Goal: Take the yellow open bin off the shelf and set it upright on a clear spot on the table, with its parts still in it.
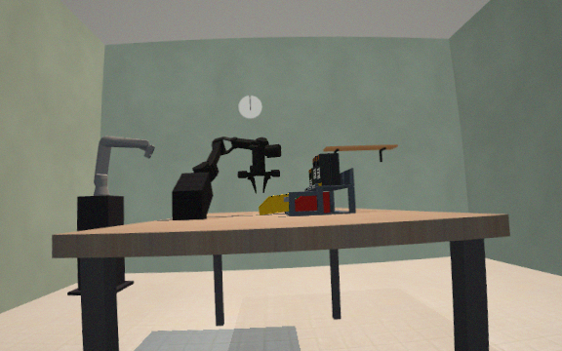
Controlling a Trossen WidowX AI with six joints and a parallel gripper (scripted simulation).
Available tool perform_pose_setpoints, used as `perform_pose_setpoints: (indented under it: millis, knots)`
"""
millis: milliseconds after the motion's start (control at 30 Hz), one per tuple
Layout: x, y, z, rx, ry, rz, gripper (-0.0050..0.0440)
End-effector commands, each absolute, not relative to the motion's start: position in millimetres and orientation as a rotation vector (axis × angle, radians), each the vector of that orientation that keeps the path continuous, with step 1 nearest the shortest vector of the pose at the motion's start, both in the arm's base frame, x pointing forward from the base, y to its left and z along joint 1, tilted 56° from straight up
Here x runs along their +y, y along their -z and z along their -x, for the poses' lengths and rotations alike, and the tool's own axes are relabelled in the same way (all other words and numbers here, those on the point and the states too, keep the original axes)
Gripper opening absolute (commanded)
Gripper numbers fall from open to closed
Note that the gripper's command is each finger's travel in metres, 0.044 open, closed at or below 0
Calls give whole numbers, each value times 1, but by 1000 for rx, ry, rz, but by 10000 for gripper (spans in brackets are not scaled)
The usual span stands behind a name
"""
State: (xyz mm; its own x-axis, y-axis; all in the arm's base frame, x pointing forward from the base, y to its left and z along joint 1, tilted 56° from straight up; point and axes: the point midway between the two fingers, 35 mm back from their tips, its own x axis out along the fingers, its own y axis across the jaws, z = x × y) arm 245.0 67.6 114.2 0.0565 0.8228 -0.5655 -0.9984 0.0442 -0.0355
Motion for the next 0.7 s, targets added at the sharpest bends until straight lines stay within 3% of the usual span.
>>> perform_pose_setpoints:
  millis: [0,567,667]
  knots:
    - [68,-116,-247,444,-1460,493,150]
    - [67,-116,-246,445,-1461,494,150]
    - [60,-122,-269,444,-1461,493,150]
